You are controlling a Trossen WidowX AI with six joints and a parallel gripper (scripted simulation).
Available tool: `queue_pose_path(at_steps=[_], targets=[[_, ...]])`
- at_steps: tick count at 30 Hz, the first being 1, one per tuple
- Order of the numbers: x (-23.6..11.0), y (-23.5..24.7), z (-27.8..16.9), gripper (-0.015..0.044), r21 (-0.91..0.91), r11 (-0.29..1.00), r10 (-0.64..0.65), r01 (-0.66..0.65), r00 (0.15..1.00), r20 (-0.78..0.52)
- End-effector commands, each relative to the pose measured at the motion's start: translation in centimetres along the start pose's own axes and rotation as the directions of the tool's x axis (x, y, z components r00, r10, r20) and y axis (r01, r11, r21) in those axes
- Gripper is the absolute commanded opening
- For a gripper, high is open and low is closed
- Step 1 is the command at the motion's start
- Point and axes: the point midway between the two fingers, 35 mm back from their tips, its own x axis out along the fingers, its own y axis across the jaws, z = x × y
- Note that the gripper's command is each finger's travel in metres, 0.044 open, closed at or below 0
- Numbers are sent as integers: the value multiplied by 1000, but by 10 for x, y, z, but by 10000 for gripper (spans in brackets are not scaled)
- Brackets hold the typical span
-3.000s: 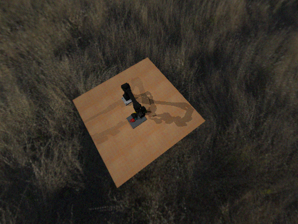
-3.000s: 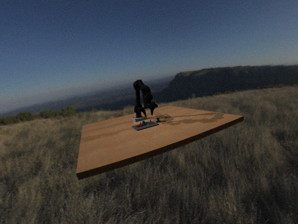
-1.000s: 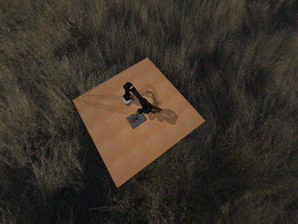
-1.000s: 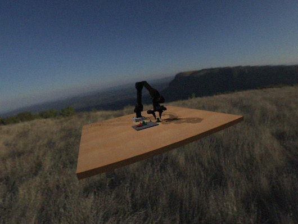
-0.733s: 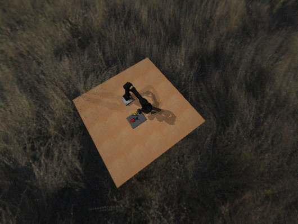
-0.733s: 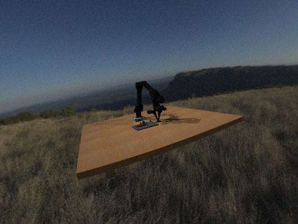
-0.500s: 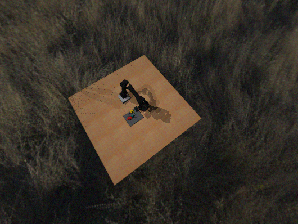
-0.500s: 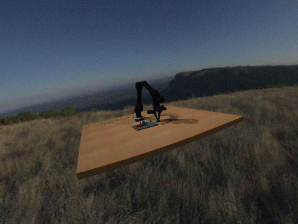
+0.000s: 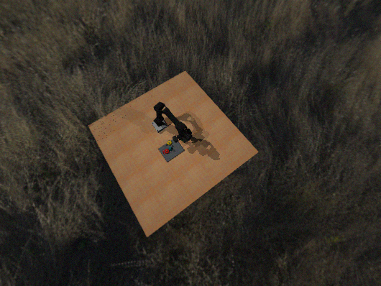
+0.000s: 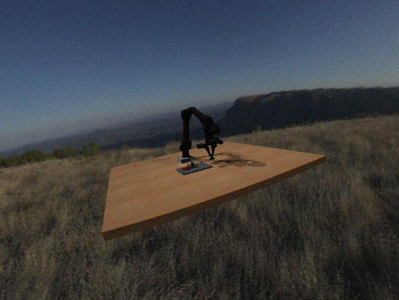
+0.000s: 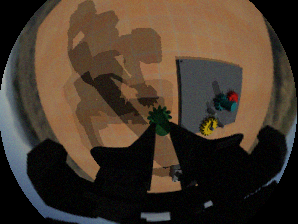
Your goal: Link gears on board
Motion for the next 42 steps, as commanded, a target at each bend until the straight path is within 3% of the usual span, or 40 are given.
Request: queue_pose_path(at_steps=[1,42], targets=[[-11,0,2,0,-2,1000,-2,2,1000,6],[-105,-1,-5,0,-2,1000,-3,3,1000,5]])
